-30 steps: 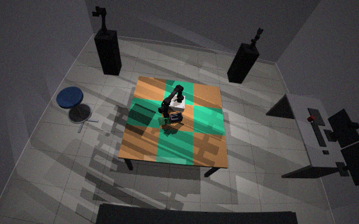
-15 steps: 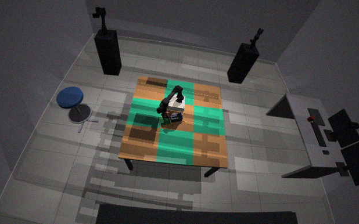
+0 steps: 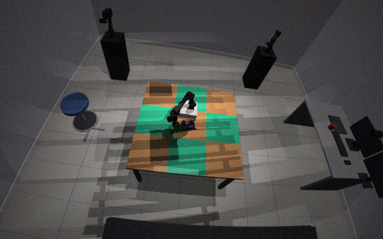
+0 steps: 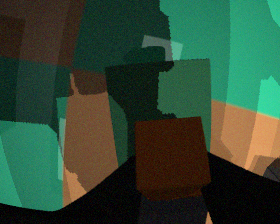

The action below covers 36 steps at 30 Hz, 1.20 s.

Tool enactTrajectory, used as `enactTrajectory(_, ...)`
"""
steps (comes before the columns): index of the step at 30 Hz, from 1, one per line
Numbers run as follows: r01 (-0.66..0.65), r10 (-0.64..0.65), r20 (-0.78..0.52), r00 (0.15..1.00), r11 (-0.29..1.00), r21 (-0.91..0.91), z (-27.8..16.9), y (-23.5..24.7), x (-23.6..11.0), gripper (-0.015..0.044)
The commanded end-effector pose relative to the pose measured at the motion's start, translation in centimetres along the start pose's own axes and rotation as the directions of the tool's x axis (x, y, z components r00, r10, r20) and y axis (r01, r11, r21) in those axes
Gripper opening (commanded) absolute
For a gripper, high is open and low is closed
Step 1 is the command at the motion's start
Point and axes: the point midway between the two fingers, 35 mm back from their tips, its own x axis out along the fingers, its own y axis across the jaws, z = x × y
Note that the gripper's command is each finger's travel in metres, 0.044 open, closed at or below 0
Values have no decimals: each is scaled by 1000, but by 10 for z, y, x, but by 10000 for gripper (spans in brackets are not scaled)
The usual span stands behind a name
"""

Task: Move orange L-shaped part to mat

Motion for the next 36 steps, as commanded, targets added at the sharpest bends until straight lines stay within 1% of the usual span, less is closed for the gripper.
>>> enactTrajectory(1, 12, -12, -12, 1000, 1000, -2, -2, -2, 11, 0)
enactTrajectory(27, 12, -12, -12, 1000, 1000, -2, -2, -3, 52, 0)
enactTrajectory(36, 12, -12, -12, 1000, 1000, -2, -3, -3, 54, 0)
